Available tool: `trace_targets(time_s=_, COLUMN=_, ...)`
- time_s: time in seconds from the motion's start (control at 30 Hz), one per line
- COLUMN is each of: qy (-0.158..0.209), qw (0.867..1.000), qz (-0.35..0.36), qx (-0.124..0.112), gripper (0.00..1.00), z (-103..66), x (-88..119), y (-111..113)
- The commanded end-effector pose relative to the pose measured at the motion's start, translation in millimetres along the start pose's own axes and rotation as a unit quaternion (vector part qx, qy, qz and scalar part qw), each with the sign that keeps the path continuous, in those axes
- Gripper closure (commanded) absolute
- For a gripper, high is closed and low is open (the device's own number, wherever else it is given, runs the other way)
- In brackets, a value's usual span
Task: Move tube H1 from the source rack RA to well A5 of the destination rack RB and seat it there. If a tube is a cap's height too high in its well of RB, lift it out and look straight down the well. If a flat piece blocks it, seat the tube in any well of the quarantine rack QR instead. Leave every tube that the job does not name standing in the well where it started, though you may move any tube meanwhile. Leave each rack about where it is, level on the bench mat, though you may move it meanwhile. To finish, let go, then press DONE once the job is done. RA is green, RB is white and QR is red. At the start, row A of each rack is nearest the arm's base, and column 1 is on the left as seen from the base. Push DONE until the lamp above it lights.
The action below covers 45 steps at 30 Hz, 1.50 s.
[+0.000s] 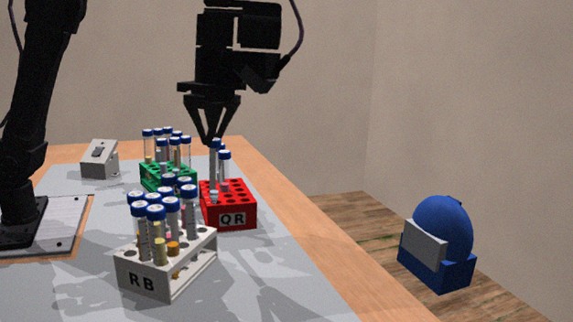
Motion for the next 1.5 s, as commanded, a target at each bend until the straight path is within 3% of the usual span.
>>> trace_targets(time_s=0.0, qy=-0.030, qw=0.999, qz=-0.004, qx=-0.033, gripper=1.00, z=-18.0, x=-2, y=11)
trace_targets(time_s=0.1, qy=-0.016, qw=1.000, qz=-0.004, qx=-0.018, gripper=1.00, z=-5.8, x=3, y=6)
trace_targets(time_s=1.03, qy=-0.016, qw=1.000, qz=-0.004, qx=-0.018, gripper=1.00, z=6.3, x=3, y=4)
trace_targets(time_s=1.07, qy=-0.031, qw=0.999, qz=-0.003, qx=-0.034, gripper=1.00, z=-4.4, x=-2, y=10)
trace_targets(time_s=1.17, qy=-0.016, qw=1.000, qz=-0.004, qx=-0.018, gripper=1.00, z=8.4, x=3, y=4)
trace_targets(time_s=1.47, qy=-0.017, qw=1.000, qz=-0.003, qx=-0.019, gripper=1.00, z=12.3, x=3, y=4)
Point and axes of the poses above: the point where the finger pads meet when closed, its own z axis out along the fingers, its own y axis across the jaws, x = y × z, the point moved 2 cm from there along -z, back along the fingers, and after that the axes turned 12 degrees about z, right-handed, at the moved point
